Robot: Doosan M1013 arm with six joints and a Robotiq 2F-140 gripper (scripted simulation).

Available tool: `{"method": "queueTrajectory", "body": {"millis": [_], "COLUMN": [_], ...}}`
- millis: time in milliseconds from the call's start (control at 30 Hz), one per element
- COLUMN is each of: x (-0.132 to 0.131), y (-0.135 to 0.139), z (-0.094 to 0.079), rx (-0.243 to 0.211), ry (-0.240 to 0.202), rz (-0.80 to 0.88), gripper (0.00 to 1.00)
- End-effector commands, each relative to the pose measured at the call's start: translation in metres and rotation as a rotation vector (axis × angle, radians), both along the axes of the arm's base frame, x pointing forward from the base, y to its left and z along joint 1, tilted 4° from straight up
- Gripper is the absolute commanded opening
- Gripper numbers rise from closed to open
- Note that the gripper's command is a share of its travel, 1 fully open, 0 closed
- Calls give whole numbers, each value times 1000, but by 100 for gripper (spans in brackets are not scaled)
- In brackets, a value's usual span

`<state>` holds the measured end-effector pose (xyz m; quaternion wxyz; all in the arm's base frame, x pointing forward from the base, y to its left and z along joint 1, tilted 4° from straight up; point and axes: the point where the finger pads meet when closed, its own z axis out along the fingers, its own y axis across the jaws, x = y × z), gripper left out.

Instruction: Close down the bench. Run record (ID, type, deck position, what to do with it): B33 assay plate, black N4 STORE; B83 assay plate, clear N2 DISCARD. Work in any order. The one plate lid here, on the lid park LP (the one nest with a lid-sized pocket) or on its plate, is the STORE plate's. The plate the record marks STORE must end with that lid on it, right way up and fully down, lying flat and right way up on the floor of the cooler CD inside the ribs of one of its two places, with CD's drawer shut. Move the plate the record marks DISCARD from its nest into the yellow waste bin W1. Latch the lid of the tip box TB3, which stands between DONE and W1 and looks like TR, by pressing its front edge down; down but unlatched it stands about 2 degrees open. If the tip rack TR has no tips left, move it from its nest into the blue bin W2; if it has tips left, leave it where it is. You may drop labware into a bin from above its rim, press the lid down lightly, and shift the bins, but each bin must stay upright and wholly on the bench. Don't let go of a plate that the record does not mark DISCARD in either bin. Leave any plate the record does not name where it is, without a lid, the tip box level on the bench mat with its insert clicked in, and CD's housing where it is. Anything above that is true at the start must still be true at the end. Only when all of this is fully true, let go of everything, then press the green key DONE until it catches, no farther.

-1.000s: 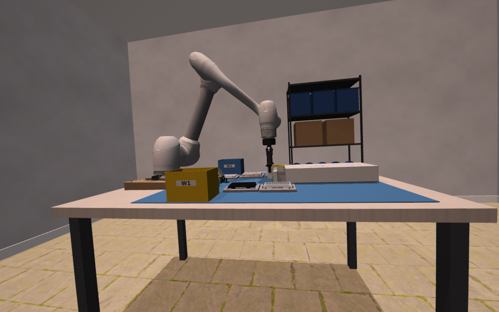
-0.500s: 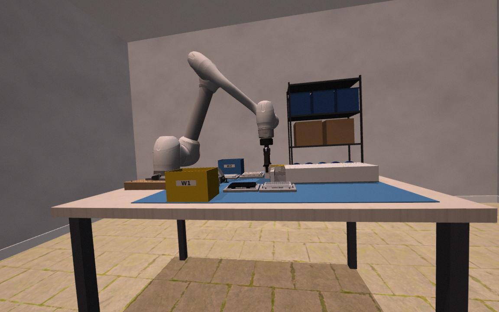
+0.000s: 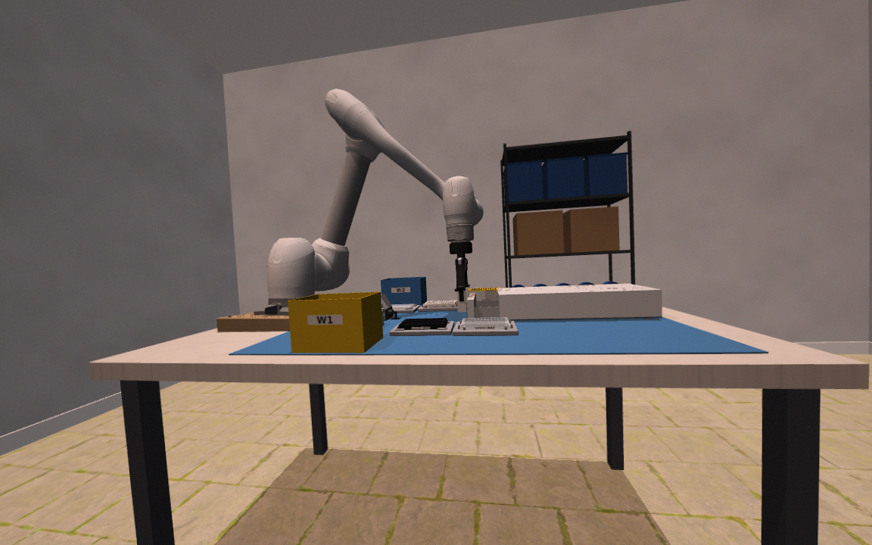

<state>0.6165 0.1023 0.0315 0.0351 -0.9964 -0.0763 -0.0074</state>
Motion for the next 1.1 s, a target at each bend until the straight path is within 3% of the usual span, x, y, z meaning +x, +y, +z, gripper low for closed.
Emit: {"method": "queueTrajectory", "body": {"millis": [0,1067], "x": [-5,-40], "y": [-1,-6], "z": [0,-1], "rx": [0,0], "ry": [0,0], "rz": [0,0], "gripper": [0,0]}}
